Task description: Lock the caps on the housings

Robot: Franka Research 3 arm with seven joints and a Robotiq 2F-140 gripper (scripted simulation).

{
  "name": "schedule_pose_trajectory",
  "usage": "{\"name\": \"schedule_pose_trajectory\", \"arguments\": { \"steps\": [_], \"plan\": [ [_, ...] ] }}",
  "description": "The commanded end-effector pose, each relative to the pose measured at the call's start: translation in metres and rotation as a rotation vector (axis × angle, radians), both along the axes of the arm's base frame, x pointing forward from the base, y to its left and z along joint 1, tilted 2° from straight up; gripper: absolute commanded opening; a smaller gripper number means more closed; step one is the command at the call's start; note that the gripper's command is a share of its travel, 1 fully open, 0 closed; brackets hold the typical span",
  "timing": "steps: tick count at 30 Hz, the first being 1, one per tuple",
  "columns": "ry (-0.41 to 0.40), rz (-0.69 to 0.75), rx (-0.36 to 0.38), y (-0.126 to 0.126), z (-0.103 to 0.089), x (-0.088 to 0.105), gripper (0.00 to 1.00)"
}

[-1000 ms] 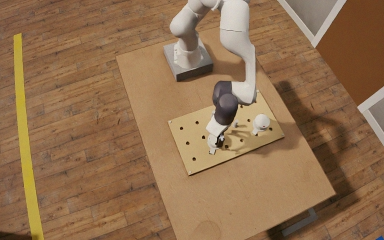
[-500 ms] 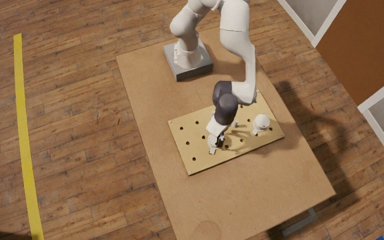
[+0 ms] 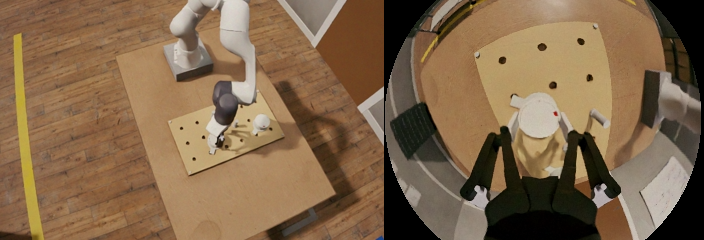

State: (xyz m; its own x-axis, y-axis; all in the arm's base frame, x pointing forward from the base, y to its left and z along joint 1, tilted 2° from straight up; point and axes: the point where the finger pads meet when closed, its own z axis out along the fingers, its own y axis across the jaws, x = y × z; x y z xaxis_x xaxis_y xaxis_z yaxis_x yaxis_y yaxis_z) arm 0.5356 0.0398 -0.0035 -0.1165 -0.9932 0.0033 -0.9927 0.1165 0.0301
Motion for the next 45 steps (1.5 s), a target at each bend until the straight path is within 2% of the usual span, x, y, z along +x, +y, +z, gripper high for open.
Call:
{"name": "schedule_pose_trajectory", "arguments": {
  "steps": [1,23,28,38,45],
  "plan": [
    [-0.001,0.002,0.0,-0.0007,-0.0006,0.0004,0.1],
    [-0.001,-0.027,-0.001,-0.0007,-0.0007,0.0004,0.1],
    [-0.001,-0.111,-0.004,-0.0007,-0.0008,0.0003,0.1],
    [-0.001,-0.366,-0.011,-0.0007,-0.0008,0.0003,0.1],
    [-0.001,-0.46,-0.014,-0.0007,-0.0007,0.0004,0.1]
  ]
}}
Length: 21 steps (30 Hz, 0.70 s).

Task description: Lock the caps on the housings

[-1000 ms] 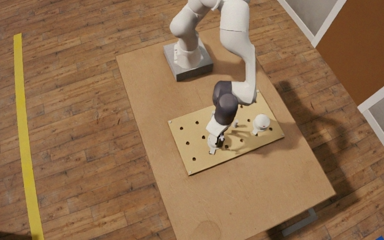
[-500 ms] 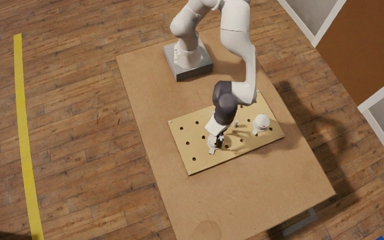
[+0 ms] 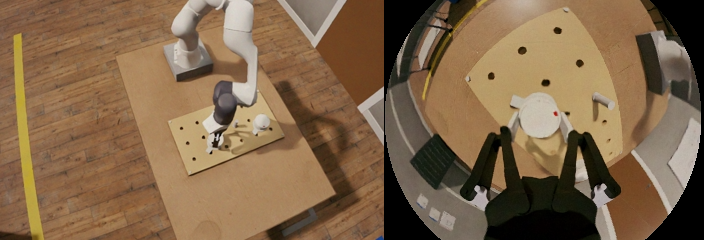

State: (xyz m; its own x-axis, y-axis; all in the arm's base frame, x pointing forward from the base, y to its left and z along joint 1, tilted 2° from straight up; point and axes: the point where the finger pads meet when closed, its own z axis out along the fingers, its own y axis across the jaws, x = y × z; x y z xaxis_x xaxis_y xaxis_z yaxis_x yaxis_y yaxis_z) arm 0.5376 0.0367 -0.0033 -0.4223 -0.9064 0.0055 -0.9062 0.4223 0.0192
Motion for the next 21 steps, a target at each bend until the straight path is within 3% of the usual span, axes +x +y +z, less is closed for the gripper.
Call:
{"name": "schedule_pose_trajectory", "arguments": {
  "steps": [1,21],
  "plan": [
    [0.01,-0.153,-0.007,0.0024,-0.0009,-0.0016,0.1],
    [0.01,-0.182,-0.008,0.003,-0.001,0.0021,0.1]
  ]
}}
